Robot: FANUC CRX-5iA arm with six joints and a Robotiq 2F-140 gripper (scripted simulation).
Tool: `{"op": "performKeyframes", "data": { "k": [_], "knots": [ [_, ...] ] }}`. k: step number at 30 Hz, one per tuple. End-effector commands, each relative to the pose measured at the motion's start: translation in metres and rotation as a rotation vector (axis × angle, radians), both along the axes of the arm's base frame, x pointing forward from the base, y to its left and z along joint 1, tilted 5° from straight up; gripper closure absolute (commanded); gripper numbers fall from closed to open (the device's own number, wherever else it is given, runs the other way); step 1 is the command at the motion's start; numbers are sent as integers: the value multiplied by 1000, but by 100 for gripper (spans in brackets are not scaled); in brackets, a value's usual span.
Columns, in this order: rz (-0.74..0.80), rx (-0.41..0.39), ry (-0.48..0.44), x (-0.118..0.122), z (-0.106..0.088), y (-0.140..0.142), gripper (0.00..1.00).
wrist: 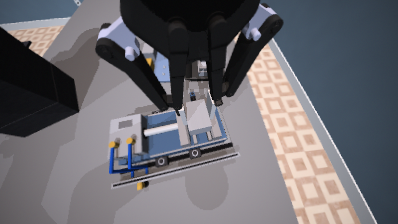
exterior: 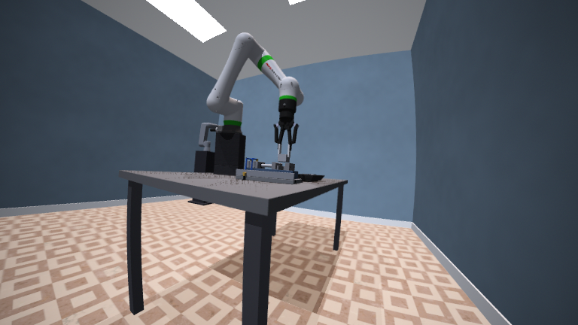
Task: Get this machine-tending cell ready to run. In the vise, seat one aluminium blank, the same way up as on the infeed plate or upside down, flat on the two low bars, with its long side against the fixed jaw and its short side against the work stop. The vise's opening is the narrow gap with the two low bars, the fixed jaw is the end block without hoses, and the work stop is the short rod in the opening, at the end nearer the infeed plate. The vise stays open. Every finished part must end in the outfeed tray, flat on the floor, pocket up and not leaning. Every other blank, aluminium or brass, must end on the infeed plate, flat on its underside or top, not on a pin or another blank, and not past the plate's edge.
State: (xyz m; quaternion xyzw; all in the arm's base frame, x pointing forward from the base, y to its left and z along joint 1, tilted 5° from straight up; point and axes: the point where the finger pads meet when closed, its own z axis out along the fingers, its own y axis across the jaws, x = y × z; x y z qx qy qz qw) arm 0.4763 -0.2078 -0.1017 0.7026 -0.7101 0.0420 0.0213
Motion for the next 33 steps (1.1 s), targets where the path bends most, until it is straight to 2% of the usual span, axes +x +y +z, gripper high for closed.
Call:
{"op": "performKeyframes", "data": {
  "k": [1,33],
  "knots": [
    [0,0,0,0,0,0,100],
    [0,0,0,0,-6,-1,100]
  ]
}}
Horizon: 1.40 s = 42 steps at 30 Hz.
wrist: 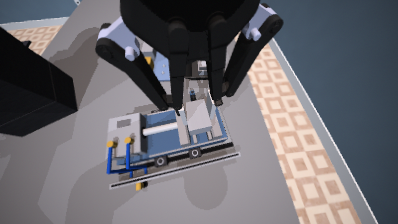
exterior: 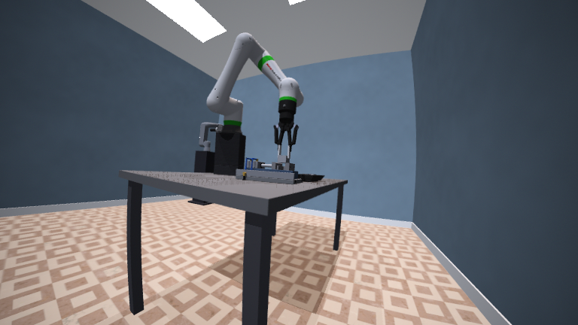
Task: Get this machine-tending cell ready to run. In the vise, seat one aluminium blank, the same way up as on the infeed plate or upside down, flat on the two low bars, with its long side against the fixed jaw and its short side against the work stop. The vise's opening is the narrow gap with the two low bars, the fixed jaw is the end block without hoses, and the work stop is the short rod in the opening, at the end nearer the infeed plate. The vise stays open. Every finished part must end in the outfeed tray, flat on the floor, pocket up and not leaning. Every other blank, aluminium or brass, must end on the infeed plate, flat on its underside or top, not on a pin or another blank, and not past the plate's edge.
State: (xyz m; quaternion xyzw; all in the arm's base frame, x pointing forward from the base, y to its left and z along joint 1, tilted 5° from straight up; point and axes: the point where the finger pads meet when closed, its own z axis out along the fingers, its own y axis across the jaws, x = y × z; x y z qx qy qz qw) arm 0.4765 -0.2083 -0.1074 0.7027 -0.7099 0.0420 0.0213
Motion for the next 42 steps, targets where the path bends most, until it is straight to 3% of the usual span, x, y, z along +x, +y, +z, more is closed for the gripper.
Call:
{"op": "performKeyframes", "data": {
  "k": [1,42],
  "knots": [
    [0,0,0,0,0,0,100],
    [0,0,0,1,-12,-1,100]
  ]
}}
